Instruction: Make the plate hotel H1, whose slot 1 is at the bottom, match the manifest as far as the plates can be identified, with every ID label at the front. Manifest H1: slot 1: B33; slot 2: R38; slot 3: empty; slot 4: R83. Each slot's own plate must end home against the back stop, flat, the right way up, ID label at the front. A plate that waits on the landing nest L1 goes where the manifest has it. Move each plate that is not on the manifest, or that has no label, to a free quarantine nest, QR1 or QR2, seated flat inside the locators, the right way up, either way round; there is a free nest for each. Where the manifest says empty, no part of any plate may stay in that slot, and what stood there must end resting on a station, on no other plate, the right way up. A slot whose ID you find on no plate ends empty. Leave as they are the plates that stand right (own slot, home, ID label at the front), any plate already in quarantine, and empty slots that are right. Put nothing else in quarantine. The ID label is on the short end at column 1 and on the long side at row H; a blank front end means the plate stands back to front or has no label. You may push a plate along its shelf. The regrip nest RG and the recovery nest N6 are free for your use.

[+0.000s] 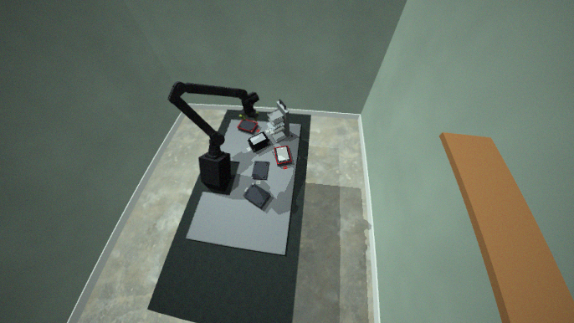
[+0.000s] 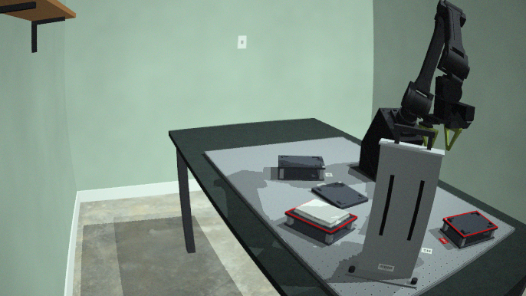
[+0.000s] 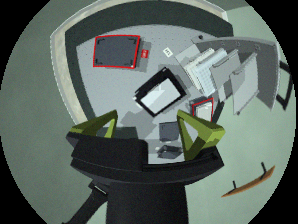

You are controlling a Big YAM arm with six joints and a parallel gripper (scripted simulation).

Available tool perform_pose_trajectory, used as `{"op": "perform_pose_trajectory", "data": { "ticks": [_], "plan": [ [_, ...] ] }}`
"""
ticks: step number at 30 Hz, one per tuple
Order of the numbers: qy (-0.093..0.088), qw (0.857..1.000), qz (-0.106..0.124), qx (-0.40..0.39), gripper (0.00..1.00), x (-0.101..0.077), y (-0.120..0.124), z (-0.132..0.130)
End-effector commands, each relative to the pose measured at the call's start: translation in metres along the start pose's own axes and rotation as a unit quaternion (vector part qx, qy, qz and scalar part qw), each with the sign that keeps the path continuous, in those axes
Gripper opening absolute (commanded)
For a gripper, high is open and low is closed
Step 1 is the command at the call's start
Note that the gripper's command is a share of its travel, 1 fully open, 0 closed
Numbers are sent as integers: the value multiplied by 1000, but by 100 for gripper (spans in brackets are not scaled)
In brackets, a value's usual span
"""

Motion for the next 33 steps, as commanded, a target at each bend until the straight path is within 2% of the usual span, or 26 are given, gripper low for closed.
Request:
{"op": "perform_pose_trajectory", "data": {
  "ticks": [1, 6, 8, 13, 20, 23, 24, 28, 30, 33],
  "plan": [
    [3, 998, 6, 57, 100, -2, 8, -11],
    [8, 994, -3, 111, 100, -9, 14, -24],
    [5, 991, 1, 137, 100, -6, 23, -27],
    [6, 985, 0, 171, 100, -7, 27, -37],
    [4, 968, 2, 253, 100, -6, 45, -53],
    [16, 961, -17, 275, 100, -20, 36, -53],
    [9, 961, -15, 276, 100, -17, 32, -48],
    [9, 945, -13, 326, 100, -16, 34, -51],
    [9, 945, -13, 326, 100, -16, 34, -51],
    [9, 933, -13, 359, 100, -16, 34, -51]
  ]
}}
Point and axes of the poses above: the point where the finger pads meet when closed, its own x axis out along the fingers, its own z axis across the jaws, y = z × x, the point moved 8 cm from there along -x, back along the fingers, and after that the axes turned 6 degrees about x, right-handed, at the moved point
